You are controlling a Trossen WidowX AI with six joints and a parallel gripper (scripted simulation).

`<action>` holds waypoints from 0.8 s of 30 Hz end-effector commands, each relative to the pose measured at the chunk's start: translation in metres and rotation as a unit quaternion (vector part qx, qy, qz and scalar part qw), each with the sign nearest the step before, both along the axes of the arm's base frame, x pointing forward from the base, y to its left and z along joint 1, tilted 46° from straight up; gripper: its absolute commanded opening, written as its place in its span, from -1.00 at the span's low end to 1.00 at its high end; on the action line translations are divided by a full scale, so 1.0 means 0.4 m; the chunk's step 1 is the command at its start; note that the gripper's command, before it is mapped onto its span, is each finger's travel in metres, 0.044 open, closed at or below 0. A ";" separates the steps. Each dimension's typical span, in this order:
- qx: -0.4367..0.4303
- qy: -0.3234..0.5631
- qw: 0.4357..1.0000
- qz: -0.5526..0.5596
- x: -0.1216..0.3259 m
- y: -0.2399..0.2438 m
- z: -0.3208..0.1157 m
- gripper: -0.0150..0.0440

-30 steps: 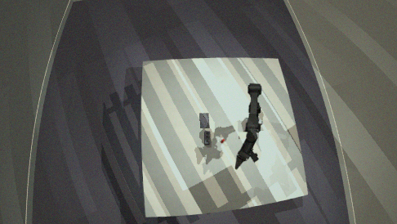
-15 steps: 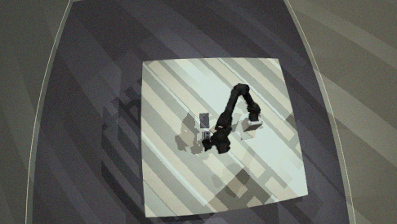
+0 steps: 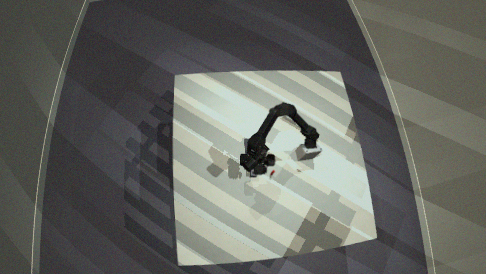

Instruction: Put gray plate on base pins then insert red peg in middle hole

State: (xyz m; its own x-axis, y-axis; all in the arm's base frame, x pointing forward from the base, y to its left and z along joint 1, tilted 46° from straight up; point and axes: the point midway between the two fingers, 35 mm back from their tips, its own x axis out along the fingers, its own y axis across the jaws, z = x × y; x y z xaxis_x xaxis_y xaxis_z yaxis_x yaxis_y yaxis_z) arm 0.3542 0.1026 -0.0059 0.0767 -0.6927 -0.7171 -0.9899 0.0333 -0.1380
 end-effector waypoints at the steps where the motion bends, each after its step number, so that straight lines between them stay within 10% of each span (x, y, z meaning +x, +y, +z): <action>1: -0.008 -0.001 1.000 -0.006 -0.005 -0.012 0.006 1.00; 24: -0.010 -0.002 1.000 -0.006 0.012 -0.153 -0.147 1.00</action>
